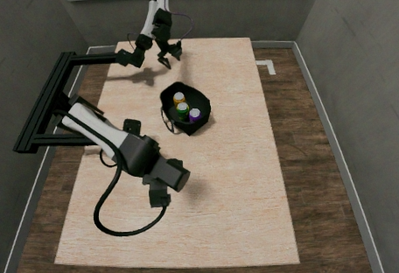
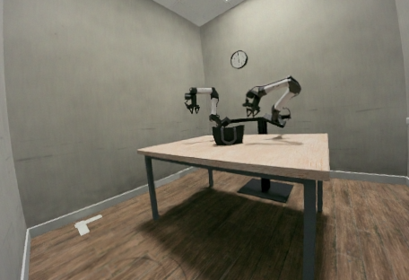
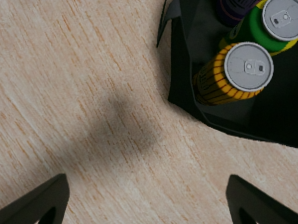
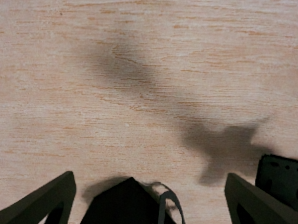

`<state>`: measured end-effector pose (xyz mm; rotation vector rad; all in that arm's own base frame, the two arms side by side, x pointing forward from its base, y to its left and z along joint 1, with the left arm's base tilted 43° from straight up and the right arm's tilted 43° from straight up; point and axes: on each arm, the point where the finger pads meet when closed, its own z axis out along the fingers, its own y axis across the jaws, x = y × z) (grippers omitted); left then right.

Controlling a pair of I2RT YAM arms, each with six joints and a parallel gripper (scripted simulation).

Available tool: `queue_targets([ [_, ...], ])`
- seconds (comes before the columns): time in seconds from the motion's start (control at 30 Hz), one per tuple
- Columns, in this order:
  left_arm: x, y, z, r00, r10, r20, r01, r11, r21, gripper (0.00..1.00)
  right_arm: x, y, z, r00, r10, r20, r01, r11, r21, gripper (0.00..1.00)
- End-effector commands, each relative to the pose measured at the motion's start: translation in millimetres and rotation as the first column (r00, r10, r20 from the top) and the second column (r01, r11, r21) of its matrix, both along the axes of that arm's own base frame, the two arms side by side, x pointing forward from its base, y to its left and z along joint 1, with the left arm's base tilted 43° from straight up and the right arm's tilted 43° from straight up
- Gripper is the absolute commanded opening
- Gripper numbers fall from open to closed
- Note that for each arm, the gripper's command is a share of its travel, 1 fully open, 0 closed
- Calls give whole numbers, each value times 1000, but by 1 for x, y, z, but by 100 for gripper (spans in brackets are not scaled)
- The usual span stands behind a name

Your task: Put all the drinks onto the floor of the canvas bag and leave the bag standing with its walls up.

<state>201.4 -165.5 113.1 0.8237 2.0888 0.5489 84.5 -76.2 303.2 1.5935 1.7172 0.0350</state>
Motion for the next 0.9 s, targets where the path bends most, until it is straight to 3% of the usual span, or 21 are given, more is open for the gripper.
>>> queue_targets([
  [0.0, 10, -13, 13, 1000, 13, -4, -13, 995, -103, 86, 21, -7, 9, 998, 56, 31, -55, 997, -49, 86],
  [0.2, 38, -22, 27, 997, 54, -50, -65, 960, -272, 86, 72, -18, 33, 972, 221, 77, -203, 959, -198, 86],
  [0.3, 45, -21, 27, 996, 62, -62, -78, 953, -294, 86, 83, -19, 38, 963, 258, 83, -233, 944, -232, 86],
  [0.57, 106, -7, 77, 992, 126, -29, -123, 841, -527, 86, 157, -15, 66, 866, 494, 78, -410, 789, -457, 86],
  [0.67, 127, 8, 116, 987, 157, 45, -96, 778, -621, 86, 185, -9, 72, 818, 572, 61, -459, 712, -532, 86],
  [0.77, 147, 22, 132, 982, 176, 74, -85, 748, -658, 86, 207, 0, 80, 771, 635, 44, -487, 632, -602, 86],
  [0.87, 153, 28, 137, 979, 188, 85, -83, 740, -668, 86, 213, 1, 81, 761, 647, 37, -490, 612, -621, 86],
])
